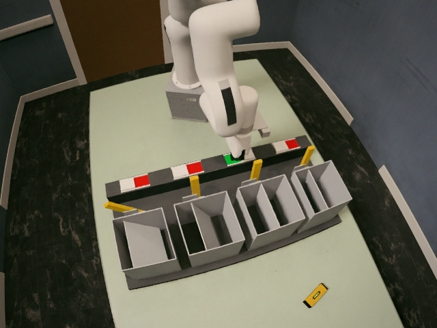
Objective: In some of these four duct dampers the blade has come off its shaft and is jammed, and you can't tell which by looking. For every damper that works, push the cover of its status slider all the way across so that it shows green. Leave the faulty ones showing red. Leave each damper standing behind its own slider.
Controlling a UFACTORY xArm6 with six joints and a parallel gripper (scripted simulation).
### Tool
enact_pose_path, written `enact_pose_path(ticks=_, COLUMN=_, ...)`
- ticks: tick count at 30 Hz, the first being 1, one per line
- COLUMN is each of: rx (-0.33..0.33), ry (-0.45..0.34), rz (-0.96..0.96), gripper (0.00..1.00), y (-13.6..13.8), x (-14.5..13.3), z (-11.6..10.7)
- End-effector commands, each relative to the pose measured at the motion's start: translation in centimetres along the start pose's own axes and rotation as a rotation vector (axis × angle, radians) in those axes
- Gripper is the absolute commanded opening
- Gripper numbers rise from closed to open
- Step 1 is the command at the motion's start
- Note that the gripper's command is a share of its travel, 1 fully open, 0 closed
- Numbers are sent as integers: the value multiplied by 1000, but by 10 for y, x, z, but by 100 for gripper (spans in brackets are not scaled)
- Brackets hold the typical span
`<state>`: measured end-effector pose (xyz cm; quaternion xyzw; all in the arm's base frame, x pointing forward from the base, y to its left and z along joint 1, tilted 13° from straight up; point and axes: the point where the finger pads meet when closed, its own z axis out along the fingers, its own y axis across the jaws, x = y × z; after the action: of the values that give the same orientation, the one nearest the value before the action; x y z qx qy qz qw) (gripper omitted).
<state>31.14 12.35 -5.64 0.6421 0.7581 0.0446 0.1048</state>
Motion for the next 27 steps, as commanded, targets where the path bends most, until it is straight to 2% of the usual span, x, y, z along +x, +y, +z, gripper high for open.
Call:
enact_pose_path(ticks=1, rx=-2, ry=1, rz=0, gripper=0, y=1, x=0, z=0)
enact_pose_path(ticks=18, rx=-2, ry=1, rz=0, gripper=0, y=1, x=-6, z=-1)
enact_pose_path(ticks=27, rx=-2, ry=1, rz=0, gripper=0, y=1, x=-6, z=-13)
